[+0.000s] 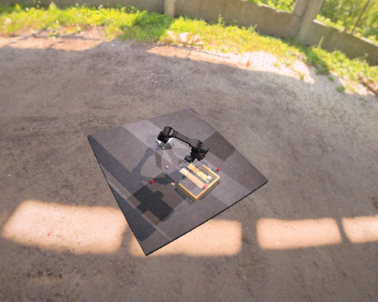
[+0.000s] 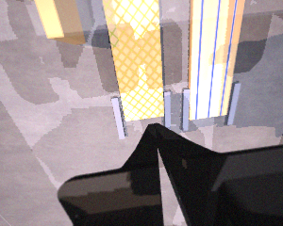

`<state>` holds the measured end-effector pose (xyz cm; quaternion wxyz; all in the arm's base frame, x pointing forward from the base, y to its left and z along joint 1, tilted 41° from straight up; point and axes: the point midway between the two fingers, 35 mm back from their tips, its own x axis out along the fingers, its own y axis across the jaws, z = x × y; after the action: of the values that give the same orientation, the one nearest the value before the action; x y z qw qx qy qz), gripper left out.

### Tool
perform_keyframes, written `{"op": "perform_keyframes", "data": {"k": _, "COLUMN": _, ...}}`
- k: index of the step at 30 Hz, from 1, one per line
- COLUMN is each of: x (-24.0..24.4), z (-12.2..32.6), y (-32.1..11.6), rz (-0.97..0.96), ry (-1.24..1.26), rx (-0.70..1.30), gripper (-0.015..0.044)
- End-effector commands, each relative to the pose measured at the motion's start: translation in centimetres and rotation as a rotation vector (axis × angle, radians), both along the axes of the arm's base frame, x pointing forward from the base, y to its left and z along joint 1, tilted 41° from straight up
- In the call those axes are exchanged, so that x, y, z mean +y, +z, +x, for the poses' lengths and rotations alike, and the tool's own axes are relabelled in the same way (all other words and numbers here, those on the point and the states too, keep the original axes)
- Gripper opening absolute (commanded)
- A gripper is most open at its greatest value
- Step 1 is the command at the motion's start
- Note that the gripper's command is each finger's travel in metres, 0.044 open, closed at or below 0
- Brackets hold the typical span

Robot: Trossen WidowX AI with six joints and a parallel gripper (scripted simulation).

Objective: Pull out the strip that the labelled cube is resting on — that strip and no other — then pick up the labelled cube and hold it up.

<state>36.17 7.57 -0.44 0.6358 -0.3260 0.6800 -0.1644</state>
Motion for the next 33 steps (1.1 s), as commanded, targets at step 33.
{"op": "perform_keyframes", "data": {"k": 33, "x": -3.2, "z": 0.5, "y": -4.2, "rz": 0.003, "ry": -0.012, "rx": 0.002, "gripper": 0.0000}}
